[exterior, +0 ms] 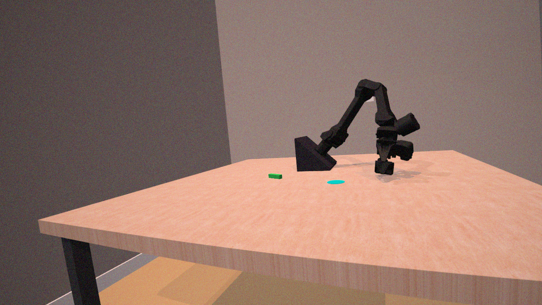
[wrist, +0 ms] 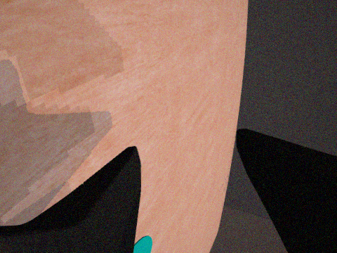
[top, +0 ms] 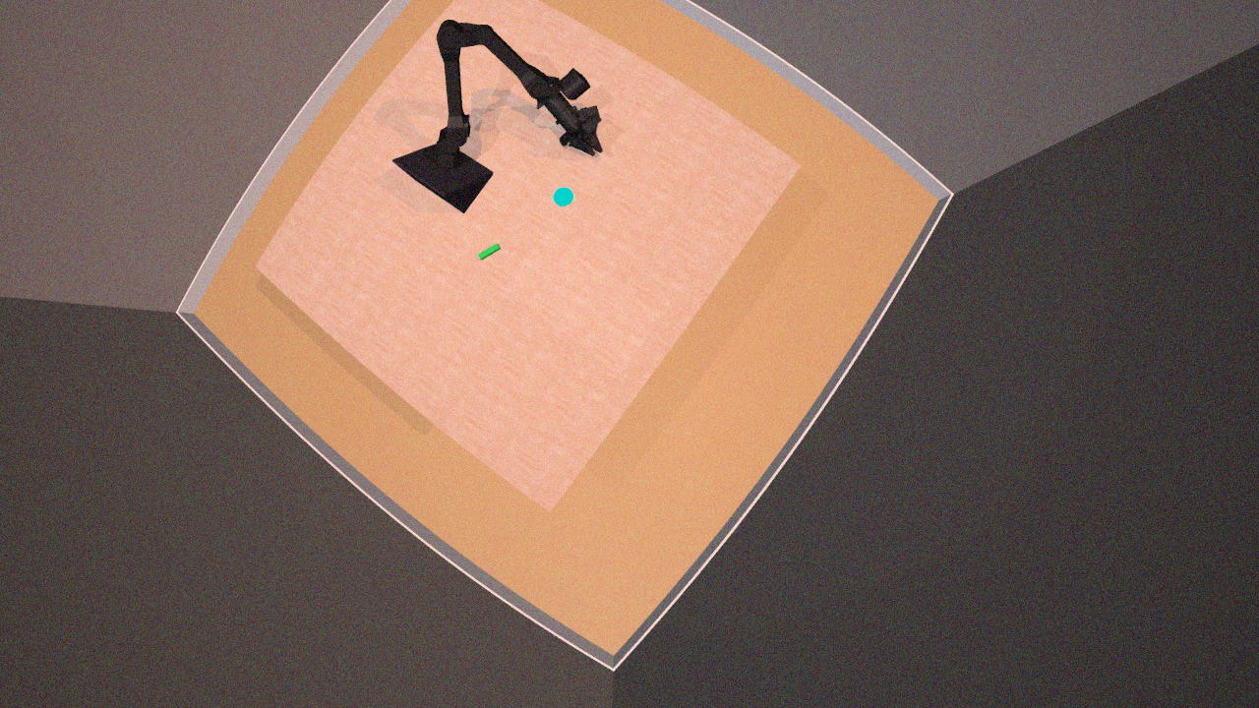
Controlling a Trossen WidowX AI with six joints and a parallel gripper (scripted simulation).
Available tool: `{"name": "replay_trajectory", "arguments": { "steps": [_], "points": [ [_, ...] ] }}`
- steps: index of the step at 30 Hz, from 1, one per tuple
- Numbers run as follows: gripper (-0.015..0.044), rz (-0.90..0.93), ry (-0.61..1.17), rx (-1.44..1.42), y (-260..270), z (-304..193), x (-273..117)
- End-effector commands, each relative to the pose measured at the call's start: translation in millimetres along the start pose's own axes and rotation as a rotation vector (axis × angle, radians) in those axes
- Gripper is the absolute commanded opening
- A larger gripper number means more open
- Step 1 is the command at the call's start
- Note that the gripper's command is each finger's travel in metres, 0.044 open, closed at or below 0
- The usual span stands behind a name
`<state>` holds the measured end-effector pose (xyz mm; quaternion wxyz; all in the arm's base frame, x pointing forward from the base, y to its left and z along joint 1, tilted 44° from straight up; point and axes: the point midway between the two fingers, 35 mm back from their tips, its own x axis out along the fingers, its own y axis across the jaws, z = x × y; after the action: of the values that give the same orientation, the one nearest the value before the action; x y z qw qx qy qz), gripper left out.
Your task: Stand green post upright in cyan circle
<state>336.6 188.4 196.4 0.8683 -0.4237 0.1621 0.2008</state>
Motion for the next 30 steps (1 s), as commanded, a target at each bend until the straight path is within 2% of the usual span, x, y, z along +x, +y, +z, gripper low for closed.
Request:
{"name": "replay_trajectory", "arguments": {
  "steps": [1, 15, 30],
  "points": [
    [0.0233, 0.02, 0.049, -0.04, -6, -14, 11],
    [0.0233, 0.138, 0.265, -0.159, -28, -90, 45],
    [0.0233, 0.328, 0.439, -0.213, -44, -177, 59]
  ]
}}
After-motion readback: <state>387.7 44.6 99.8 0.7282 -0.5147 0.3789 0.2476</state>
